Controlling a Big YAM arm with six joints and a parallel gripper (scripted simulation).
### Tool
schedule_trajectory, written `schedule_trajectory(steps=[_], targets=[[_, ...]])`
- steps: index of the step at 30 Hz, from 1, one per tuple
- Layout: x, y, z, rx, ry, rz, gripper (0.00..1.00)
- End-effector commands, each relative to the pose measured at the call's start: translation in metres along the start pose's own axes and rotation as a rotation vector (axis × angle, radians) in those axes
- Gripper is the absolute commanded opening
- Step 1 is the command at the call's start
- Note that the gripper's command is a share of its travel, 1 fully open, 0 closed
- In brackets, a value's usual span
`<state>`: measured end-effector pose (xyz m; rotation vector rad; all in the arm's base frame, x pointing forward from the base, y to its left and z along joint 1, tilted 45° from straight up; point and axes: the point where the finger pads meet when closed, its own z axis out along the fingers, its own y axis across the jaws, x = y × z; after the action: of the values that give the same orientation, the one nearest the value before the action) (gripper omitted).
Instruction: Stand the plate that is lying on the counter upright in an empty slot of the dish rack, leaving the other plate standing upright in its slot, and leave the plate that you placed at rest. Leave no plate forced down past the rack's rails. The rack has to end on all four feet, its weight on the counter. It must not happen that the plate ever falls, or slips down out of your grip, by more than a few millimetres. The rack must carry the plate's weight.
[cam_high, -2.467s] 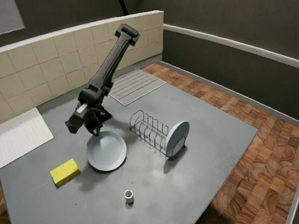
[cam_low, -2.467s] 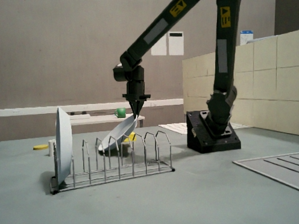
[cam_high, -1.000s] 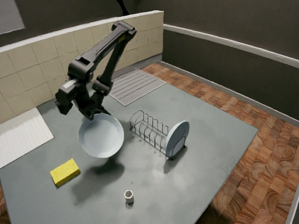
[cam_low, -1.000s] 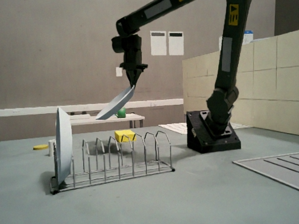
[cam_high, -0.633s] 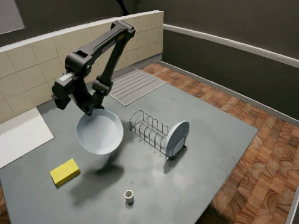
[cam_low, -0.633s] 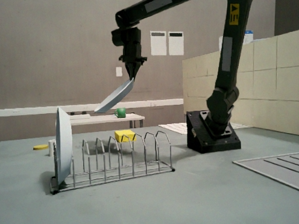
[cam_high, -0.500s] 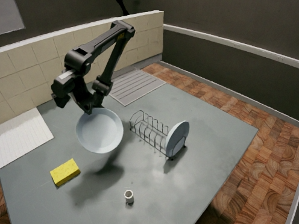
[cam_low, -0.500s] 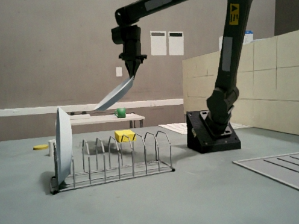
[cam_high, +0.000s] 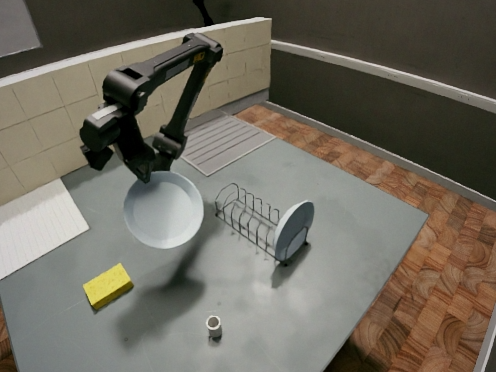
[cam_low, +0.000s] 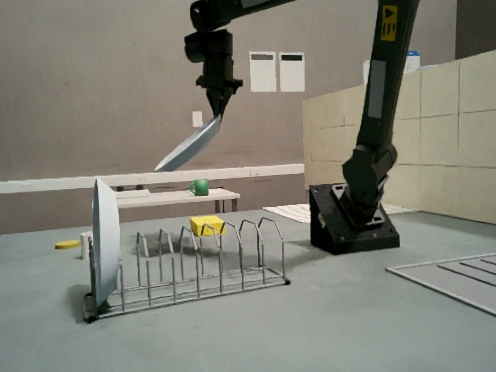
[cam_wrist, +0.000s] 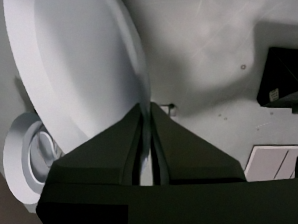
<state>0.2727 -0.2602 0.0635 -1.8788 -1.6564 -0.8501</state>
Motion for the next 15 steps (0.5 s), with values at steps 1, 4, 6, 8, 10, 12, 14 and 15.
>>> schedule_trajectory(steps=[1, 4, 6, 8, 10, 12, 14, 15], targets=[[-0.005, 0.016, -0.05, -0.076, -0.077, -0.041, 0.0], [-0.004, 0.016, -0.054, -0.076, -0.078, -0.041, 0.0], [-0.004, 0.016, -0.056, -0.076, -0.078, -0.041, 0.0], [-0.004, 0.016, -0.058, -0.076, -0.078, -0.041, 0.0], [-0.004, 0.016, -0.059, -0.076, -0.078, -0.041, 0.0], [-0.004, 0.016, -0.06, -0.076, -0.078, -0.041, 0.0], [-0.004, 0.016, -0.061, -0.075, -0.078, -0.041, 0.0], [-0.004, 0.016, -0.062, -0.076, -0.078, -0.041, 0.0]])
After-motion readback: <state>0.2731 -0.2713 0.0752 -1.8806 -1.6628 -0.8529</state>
